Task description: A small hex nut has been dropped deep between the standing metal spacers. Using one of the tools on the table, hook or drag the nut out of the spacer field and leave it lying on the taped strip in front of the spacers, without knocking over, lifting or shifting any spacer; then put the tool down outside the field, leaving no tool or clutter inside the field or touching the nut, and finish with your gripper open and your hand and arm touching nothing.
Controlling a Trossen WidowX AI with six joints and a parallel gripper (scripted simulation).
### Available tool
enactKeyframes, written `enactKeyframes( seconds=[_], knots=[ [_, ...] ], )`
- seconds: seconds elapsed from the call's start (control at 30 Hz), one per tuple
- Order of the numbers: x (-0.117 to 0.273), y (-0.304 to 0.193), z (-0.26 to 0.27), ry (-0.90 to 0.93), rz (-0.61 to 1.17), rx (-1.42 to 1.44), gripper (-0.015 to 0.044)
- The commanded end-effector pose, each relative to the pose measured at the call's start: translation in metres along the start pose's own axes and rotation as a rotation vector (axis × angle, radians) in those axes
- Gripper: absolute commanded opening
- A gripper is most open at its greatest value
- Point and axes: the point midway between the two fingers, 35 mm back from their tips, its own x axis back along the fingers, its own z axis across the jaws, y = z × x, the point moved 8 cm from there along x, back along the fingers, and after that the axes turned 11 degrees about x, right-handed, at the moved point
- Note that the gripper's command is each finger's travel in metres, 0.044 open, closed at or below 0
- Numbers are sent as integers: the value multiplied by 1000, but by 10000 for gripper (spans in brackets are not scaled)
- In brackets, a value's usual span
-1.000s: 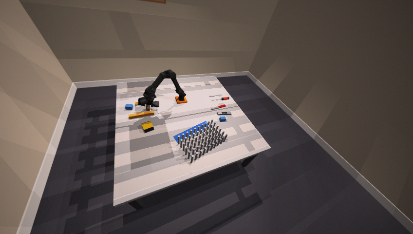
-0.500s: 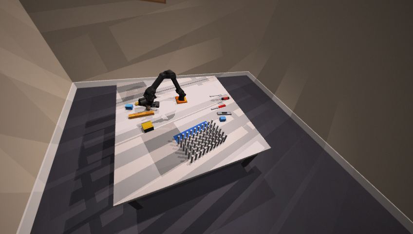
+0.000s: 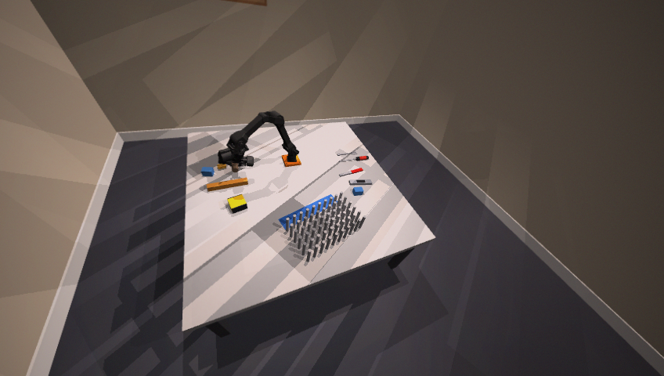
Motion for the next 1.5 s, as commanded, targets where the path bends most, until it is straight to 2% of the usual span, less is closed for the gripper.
enactKeyframes(
  seconds=[0.0,0.57,0.77,1.47],
  knots=[
    [19,9,5,6,1,-15,0],
    [94,48,11,-5,-7,-48,0],
    [101,52,10,-6,-6,-46,0],
    [133,9,-28,60,202,601,0]
  ],
)
